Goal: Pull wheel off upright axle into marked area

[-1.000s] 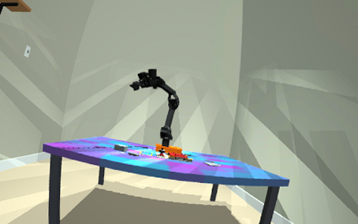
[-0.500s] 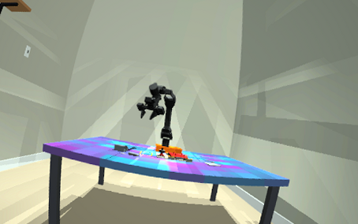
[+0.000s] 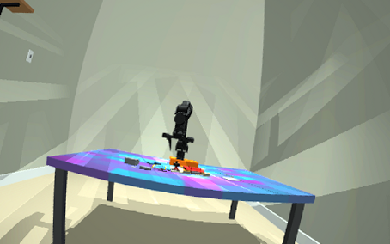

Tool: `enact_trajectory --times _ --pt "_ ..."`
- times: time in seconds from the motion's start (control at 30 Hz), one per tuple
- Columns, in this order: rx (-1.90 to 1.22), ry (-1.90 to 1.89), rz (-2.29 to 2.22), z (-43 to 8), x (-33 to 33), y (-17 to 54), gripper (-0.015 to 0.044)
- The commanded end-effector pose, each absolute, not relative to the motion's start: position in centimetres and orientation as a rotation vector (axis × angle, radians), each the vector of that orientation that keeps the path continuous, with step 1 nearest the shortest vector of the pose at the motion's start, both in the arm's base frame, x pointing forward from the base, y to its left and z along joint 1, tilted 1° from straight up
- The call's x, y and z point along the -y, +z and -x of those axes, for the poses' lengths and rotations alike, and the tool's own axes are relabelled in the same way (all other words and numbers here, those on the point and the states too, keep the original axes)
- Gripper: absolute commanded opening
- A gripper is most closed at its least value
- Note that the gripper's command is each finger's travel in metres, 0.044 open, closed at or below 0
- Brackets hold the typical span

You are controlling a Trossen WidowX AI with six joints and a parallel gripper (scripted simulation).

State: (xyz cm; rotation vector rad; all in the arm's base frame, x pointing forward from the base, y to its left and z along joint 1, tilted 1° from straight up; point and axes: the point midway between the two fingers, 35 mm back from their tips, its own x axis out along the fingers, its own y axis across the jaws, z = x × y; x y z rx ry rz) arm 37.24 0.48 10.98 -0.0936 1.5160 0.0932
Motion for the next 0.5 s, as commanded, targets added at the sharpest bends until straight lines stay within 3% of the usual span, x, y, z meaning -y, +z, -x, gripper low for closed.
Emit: enact_trajectory --times 0.0,0.47 --pt "-1.541 0.113 0.103 -36.9 -0.8 10.6 0.03" --pt "-1.541 0.114 0.102 -36.8 -2.1 8.7 0.03"
